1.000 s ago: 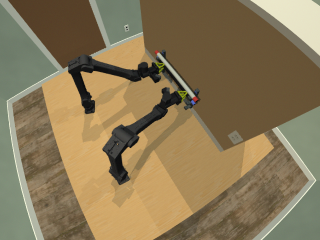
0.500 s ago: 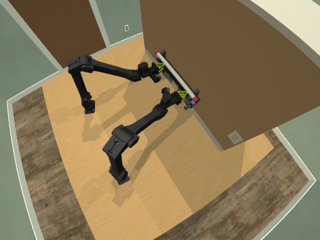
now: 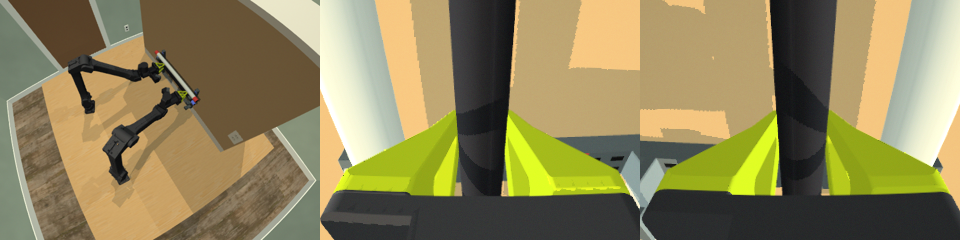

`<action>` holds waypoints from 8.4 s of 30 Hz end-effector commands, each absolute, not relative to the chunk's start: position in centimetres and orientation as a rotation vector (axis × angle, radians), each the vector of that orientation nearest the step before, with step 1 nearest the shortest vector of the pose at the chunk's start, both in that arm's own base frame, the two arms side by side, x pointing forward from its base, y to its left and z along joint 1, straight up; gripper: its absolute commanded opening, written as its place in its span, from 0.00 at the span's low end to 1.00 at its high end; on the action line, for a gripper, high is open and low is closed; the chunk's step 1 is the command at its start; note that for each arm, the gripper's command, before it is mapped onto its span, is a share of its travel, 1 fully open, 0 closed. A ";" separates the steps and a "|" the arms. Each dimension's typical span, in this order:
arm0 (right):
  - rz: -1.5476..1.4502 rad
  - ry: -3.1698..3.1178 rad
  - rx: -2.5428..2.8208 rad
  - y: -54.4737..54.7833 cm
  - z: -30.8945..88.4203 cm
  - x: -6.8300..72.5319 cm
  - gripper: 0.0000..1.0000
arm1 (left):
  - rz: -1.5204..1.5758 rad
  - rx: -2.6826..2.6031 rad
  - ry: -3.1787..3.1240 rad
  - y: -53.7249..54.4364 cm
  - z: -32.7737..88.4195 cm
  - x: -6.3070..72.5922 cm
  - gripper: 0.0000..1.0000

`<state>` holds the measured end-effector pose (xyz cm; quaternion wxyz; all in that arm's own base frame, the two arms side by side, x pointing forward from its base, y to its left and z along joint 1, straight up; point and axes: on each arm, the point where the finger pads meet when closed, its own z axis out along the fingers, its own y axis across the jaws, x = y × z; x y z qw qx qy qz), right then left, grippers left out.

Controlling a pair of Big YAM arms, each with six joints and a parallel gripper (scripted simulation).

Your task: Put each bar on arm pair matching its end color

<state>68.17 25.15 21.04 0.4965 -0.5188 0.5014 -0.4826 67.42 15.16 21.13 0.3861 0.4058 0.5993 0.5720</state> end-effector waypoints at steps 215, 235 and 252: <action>-1.190 1.178 -1.172 25.4 23.5 69.4 0.00 | 1.489 0.979 1.493 16.4 23.2 68.0 0.00; -1.190 1.178 -1.172 25.3 21.5 69.1 0.00 | 1.489 0.979 1.493 16.3 21.0 67.9 0.00; -1.190 1.178 -1.172 25.3 20.8 68.8 0.00 | 1.489 0.979 1.493 16.3 20.1 67.7 0.00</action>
